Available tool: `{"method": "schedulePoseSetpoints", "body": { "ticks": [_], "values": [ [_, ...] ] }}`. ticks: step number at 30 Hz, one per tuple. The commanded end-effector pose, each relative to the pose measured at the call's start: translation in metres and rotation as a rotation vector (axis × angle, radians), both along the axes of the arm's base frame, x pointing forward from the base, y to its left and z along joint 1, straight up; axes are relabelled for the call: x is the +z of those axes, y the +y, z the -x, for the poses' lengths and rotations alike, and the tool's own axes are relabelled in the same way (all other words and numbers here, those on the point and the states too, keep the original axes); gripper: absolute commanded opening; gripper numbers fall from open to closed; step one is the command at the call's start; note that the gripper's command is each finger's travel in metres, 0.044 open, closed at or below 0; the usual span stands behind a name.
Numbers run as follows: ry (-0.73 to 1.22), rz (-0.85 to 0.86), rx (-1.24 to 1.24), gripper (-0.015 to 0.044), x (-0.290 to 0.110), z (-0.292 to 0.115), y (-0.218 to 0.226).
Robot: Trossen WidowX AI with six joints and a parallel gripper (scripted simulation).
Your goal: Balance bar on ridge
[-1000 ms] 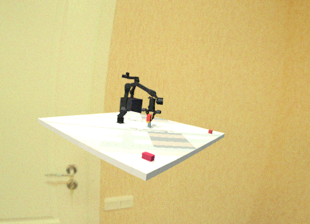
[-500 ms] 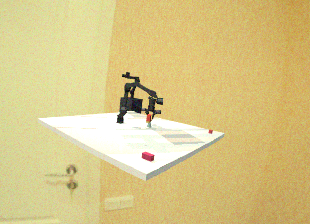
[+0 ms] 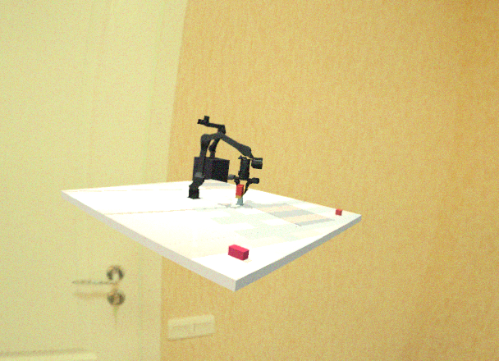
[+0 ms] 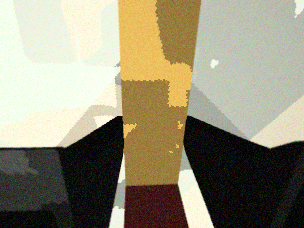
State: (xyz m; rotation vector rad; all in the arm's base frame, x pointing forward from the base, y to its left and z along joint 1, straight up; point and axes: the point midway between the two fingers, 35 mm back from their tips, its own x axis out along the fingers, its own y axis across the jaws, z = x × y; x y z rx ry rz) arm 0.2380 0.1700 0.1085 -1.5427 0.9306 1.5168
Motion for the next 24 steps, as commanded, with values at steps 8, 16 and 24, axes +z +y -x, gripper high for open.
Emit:
{"method": "schedulePoseSetpoints", "body": {
  "ticks": [8, 16, 24],
  "values": [
    [0.001, -0.003, -0.001, 0.0, -0.0011, 0.0001, 0.0005],
    [0.001, -0.003, -0.001, 0.0, -0.0017, 0.0, 0.0005],
    [0.001, -0.003, -0.001, 0.0, -0.0024, 0.0, 0.0004]
  ]
}}
